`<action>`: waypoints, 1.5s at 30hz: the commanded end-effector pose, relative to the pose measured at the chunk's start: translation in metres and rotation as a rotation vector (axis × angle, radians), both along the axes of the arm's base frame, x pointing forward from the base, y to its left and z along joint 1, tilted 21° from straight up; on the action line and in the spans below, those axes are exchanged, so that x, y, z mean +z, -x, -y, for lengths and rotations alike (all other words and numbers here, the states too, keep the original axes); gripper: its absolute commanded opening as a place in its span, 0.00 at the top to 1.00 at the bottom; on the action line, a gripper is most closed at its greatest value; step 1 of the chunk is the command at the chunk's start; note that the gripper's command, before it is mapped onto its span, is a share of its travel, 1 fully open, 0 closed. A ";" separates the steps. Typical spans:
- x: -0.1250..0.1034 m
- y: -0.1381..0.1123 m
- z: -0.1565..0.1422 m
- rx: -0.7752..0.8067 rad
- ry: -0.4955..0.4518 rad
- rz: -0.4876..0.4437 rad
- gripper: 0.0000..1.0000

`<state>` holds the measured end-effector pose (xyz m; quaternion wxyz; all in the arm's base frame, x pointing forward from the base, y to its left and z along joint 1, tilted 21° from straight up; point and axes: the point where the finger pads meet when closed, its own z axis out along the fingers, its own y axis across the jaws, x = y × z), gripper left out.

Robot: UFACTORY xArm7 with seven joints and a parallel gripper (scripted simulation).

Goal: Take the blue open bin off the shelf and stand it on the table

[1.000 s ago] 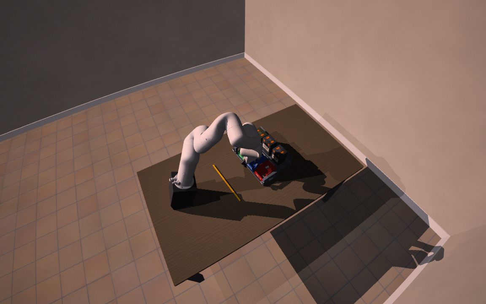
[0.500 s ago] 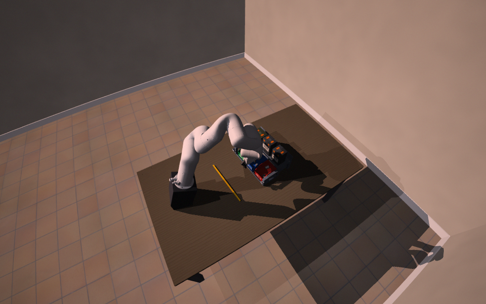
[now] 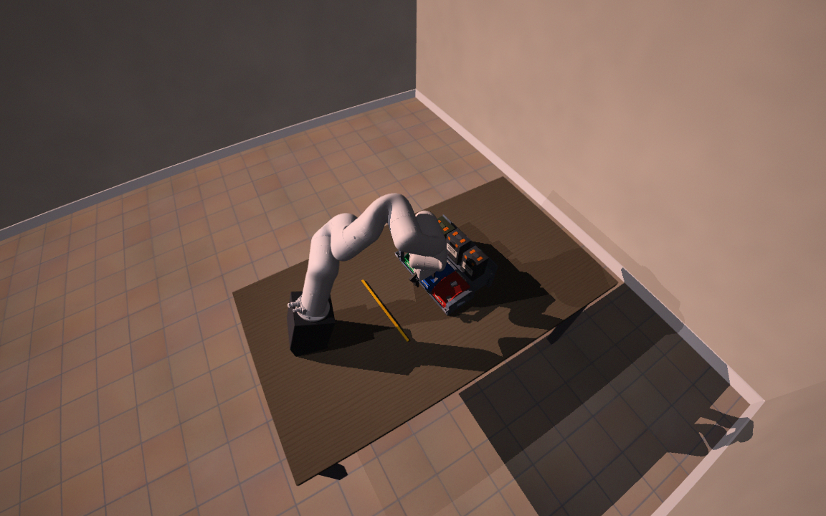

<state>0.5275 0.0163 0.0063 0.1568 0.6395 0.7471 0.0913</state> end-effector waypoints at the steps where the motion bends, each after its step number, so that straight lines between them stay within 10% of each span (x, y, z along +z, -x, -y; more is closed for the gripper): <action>1: 0.001 -0.002 0.000 0.001 0.000 0.005 0.00; 43: -0.003 -0.004 0.000 0.001 0.000 0.005 0.00; 44: -0.003 -0.004 0.000 0.001 0.000 0.005 1.00; 45: -0.003 -0.004 0.000 0.001 0.000 0.005 1.00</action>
